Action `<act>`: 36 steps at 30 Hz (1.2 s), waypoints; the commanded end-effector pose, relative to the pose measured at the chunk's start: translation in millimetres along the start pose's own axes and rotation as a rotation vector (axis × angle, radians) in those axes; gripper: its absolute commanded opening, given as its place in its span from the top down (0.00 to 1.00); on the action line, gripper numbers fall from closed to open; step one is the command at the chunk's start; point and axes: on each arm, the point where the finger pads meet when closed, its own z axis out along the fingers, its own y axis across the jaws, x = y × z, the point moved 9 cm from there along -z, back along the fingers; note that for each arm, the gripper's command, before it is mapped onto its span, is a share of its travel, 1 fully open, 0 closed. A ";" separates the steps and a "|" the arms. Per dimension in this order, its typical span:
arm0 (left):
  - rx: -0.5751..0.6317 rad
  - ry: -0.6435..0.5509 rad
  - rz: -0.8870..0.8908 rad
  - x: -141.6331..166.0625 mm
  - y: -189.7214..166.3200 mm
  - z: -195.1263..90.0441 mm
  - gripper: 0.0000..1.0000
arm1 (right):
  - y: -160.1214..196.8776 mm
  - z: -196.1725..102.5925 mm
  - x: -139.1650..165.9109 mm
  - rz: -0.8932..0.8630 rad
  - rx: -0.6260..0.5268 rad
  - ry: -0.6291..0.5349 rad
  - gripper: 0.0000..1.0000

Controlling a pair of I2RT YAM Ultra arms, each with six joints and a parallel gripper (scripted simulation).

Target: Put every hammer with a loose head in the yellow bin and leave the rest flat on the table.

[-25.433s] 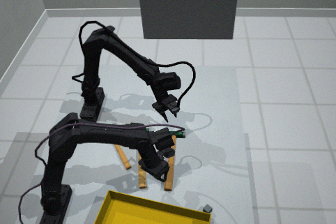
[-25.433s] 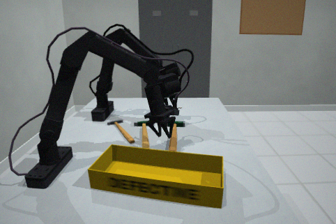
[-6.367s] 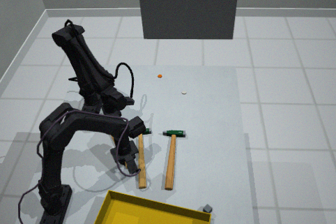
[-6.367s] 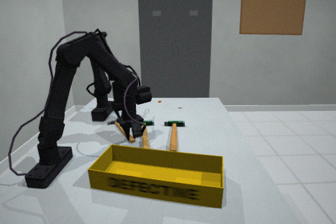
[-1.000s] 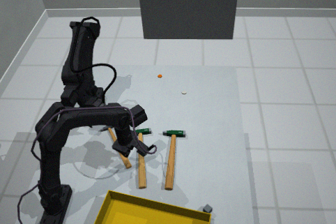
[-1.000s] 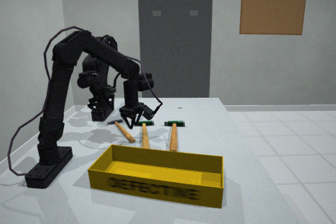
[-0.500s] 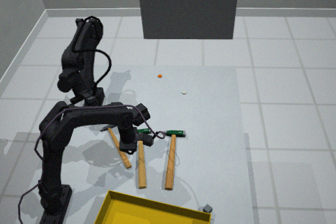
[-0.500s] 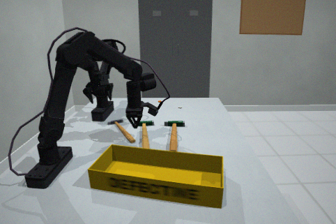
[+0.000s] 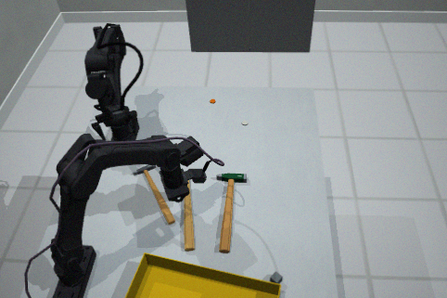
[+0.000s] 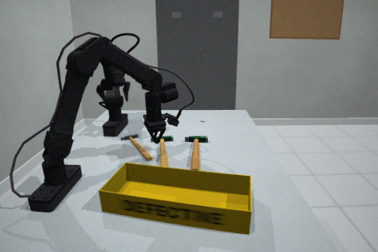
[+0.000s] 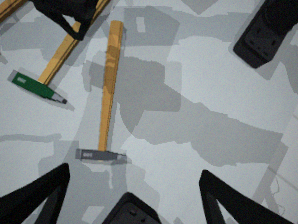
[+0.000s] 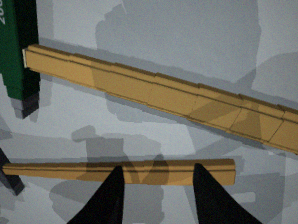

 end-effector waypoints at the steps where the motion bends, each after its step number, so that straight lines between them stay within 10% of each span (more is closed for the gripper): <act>1: 0.033 -0.035 0.051 -3.2 8.2 -19.0 0.00 | 9.1 -2.7 -13.5 -0.189 -0.040 -0.040 0.59; 36: 0.042 -0.199 0.267 11.6 16.2 -79.0 0.00 | 35.0 22.5 -39.0 -1.287 -0.082 -0.111 0.59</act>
